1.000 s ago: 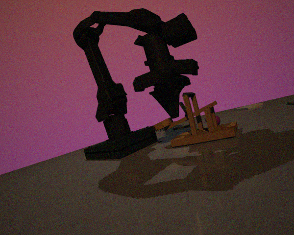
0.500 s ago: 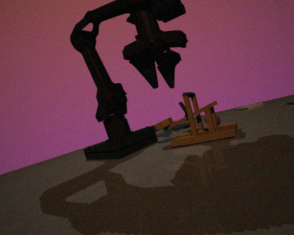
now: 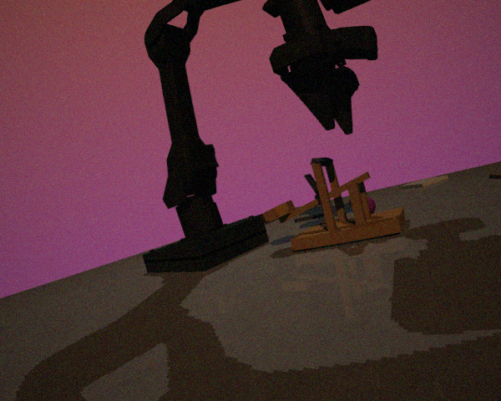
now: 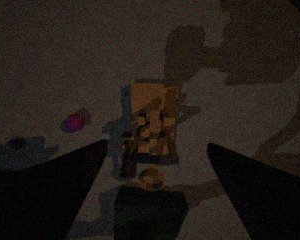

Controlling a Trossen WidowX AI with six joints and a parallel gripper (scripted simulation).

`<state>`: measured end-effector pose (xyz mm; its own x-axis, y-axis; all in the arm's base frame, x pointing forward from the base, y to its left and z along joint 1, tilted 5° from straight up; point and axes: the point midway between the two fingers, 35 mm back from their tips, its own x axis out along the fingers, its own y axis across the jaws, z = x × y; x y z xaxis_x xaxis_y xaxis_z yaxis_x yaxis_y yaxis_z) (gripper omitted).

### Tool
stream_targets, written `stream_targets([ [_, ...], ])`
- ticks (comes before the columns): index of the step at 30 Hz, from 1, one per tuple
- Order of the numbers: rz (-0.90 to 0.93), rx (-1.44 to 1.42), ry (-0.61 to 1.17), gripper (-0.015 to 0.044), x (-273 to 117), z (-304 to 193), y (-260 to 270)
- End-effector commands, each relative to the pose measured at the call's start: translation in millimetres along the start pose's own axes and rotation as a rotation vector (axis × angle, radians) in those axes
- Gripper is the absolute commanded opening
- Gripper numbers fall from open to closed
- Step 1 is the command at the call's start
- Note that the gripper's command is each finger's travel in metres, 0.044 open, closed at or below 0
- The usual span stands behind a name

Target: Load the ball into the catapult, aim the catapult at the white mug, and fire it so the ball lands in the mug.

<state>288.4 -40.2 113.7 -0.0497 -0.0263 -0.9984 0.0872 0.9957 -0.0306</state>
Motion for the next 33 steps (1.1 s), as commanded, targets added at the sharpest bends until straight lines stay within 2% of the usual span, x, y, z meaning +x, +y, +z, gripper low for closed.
stream_targets([
  [1, 0.004, 0.003, 0.001, 0.044, 3.9, 8.3, 1.2],
  [7, 0.004, 0.003, 0.001, 0.044, 49.1, 8.4, 1.3],
  [33, 0.004, 0.003, 0.001, 0.044, 84.2, 9.3, 1.4],
])
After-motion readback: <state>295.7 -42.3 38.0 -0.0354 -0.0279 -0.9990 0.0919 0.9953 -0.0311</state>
